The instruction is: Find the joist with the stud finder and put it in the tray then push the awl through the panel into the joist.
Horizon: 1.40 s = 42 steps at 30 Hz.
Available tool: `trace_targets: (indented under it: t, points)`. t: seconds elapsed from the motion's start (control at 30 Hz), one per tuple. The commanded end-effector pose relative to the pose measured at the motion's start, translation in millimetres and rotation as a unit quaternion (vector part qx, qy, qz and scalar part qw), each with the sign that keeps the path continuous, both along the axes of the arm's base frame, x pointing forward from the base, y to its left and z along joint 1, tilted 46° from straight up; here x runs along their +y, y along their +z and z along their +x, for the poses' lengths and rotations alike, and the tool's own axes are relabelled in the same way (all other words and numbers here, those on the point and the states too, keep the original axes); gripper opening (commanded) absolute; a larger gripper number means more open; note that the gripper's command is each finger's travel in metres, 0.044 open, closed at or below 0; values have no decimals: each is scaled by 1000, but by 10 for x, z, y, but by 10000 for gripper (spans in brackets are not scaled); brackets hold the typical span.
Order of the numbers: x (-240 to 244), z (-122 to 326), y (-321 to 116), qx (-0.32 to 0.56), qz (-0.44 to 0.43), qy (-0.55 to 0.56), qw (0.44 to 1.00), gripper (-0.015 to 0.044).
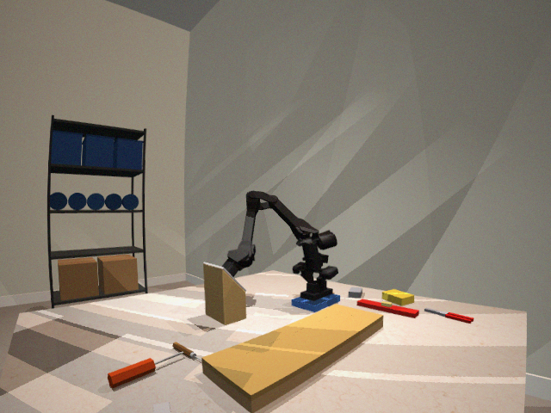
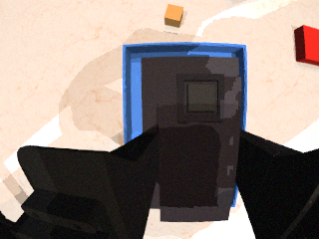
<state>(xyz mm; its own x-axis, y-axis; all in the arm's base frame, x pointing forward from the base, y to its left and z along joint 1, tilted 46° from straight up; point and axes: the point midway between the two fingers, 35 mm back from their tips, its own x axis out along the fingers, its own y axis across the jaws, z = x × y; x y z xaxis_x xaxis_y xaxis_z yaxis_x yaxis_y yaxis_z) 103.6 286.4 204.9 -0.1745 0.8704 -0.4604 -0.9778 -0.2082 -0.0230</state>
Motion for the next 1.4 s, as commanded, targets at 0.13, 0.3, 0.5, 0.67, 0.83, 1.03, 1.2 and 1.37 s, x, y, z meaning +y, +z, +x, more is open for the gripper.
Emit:
trace_targets:
  t: [0.13,0.3,0.5,0.67,0.83,1.03,1.2,1.37]
  points:
    - [75,-22,-78,3,0,-3,1000,0]
    - [122,-31,-123,3,0,-3,1000,0]
    - [184,-48,-182,3,1,-3,1000,0]
    - [191,-50,-189,3,1,-3,1000,0]
    - [179,-58,-176,2,2,0,1000,79]
    - [179,-58,-176,2,2,0,1000,236]
    - [133,-30,-131,1,0,0,1000,368]
    - [-230,84,214,-1,-6,2,1000,440]
